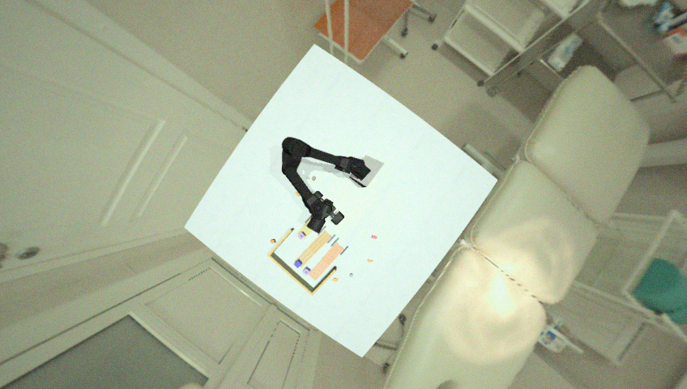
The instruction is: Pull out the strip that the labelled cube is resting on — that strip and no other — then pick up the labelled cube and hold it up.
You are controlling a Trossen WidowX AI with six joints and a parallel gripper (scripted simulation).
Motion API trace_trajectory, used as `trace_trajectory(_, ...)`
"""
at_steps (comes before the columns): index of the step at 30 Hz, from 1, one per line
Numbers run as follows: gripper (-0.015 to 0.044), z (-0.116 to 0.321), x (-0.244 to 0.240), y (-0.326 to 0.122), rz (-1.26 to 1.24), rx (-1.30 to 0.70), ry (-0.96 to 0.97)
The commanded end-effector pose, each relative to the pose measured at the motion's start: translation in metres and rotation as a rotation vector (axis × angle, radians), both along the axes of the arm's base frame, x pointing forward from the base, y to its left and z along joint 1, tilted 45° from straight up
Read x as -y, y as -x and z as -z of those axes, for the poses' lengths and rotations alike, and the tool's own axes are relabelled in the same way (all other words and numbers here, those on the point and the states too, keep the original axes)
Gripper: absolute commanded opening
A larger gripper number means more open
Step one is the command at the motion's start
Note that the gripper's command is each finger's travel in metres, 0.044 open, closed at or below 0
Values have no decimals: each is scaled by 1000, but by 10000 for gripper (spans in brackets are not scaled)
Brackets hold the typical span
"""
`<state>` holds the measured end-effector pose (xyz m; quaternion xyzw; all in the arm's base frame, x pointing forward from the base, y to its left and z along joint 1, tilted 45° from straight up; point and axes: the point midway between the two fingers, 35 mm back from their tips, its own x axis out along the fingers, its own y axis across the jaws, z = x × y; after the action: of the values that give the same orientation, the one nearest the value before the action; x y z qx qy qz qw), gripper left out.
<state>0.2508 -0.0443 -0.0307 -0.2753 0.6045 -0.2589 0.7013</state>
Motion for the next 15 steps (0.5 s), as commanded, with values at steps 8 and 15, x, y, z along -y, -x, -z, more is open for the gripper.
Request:
trace_trajectory(8, 0, 4, 5, 24, 14, -18, 1)
trace_trajectory(15, 0, 5, 6, 34, 14, -18, 1)
